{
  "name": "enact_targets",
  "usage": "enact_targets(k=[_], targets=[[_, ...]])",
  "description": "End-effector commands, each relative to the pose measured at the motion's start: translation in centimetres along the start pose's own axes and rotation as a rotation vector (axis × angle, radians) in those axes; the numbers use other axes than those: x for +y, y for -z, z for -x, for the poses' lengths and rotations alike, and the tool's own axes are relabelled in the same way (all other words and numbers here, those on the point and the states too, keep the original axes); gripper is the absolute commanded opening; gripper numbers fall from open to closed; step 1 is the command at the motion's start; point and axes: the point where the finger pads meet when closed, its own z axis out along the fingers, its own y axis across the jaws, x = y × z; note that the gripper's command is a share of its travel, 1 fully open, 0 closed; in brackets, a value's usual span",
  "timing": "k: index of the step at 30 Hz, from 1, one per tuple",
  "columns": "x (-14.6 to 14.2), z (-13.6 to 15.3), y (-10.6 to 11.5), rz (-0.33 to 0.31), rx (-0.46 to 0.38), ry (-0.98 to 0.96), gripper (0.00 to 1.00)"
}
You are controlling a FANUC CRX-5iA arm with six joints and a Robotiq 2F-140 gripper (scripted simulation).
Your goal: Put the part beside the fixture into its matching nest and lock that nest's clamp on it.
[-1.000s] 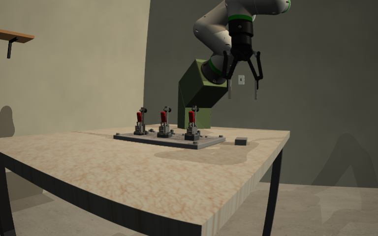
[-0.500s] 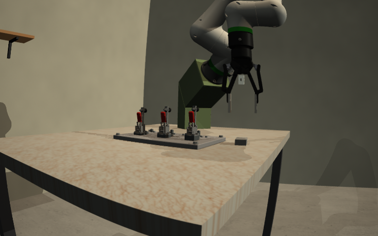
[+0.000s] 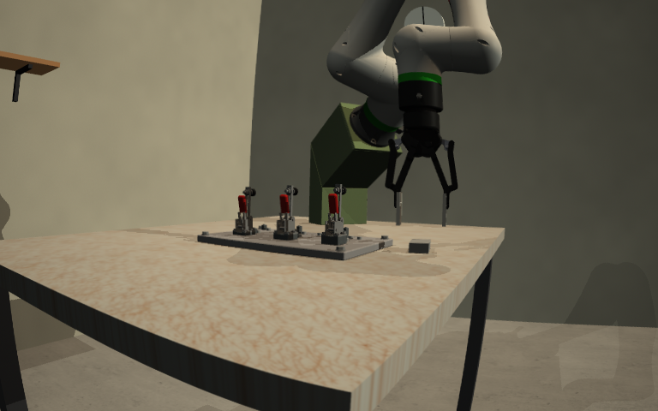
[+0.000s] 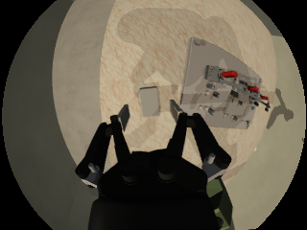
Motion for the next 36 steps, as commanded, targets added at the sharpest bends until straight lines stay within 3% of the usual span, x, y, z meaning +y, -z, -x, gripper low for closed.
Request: enact_targets(k=[1,27,36], targets=[[0.1,-0.1,-1.0,0.013,0.005,-0.002,0.58],[0.1,-0.1,-1.2,0.013,0.005,-0.002,0.58],[0.1,-0.1,-2.5,0.013,0.005,-0.002,0.58]])
